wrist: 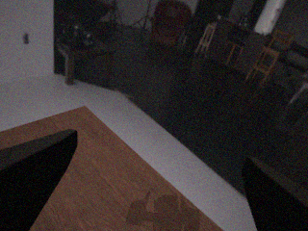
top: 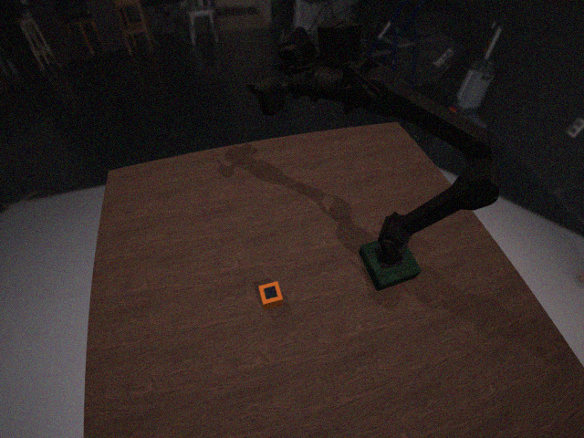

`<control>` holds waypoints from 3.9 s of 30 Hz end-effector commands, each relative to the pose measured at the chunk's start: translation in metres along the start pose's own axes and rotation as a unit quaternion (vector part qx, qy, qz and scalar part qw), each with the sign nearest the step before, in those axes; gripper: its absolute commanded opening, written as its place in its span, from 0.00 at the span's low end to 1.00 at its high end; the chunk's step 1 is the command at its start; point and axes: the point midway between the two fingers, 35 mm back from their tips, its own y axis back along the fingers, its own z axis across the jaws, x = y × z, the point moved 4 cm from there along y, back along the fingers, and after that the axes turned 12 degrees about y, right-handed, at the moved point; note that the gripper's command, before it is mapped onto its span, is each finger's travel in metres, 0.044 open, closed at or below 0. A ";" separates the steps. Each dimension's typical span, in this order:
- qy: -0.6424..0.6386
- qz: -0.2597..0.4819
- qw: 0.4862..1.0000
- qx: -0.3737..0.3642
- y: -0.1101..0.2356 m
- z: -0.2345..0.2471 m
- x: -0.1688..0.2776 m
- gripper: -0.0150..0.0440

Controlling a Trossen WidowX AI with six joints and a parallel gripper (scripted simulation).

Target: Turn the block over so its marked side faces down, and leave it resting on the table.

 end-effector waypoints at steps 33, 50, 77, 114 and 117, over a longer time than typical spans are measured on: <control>0.304 0.464 0.714 -0.427 0.083 0.322 0.195 1.00; 0.304 0.464 0.714 -0.427 0.072 0.337 0.241 1.00; 0.304 0.464 0.714 -0.427 0.065 0.349 0.274 0.87; 0.301 0.455 0.721 -0.429 0.071 0.339 0.247 0.25; 0.293 0.436 0.733 -0.432 0.071 0.339 0.249 0.25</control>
